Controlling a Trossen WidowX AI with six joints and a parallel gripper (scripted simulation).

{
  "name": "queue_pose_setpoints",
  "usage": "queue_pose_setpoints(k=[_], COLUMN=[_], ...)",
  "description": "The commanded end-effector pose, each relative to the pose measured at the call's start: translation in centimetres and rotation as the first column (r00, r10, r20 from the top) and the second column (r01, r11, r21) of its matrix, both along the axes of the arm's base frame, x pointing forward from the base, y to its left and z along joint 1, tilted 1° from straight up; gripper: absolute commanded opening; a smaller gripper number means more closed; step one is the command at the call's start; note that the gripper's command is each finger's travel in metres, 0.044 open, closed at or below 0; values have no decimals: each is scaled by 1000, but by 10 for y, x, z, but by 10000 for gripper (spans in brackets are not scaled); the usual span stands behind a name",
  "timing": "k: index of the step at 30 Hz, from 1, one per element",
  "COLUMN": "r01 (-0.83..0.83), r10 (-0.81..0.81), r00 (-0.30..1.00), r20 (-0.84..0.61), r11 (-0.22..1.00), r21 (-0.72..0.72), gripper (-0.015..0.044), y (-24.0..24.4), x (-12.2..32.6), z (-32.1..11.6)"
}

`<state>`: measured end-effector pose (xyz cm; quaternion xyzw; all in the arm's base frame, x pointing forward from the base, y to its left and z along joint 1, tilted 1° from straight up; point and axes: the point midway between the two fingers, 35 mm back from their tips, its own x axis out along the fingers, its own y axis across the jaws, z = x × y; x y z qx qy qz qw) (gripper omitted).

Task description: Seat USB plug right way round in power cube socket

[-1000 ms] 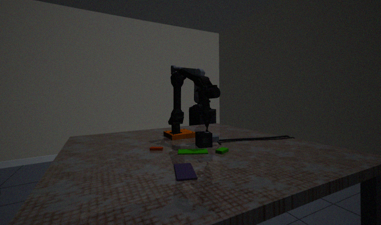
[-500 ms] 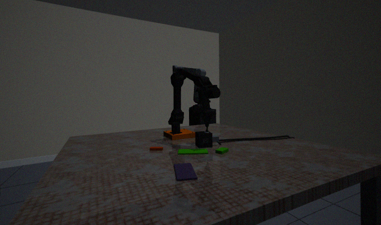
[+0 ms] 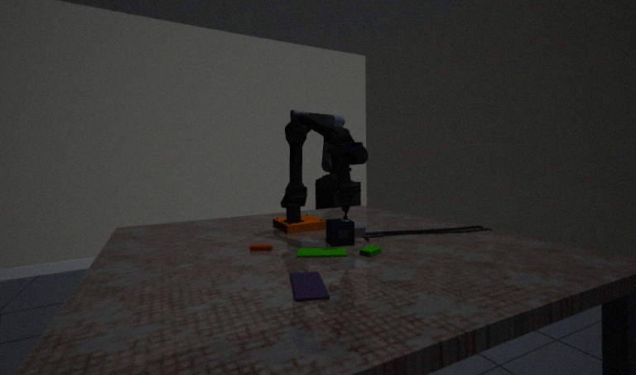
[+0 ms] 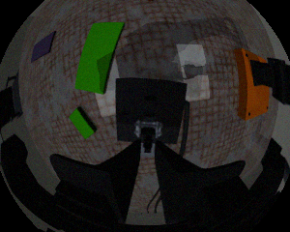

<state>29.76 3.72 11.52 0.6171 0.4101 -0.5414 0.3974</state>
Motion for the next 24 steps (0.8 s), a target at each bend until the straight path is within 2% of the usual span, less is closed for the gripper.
queue_pose_setpoints(k=[1,24], r01=[0,0], r10=[0,0], r00=[1000,1000], r20=[0,0], r11=[1000,1000], r21=[0,0], gripper=[95,95], y=[0,0], x=[0,0], z=[0,8])
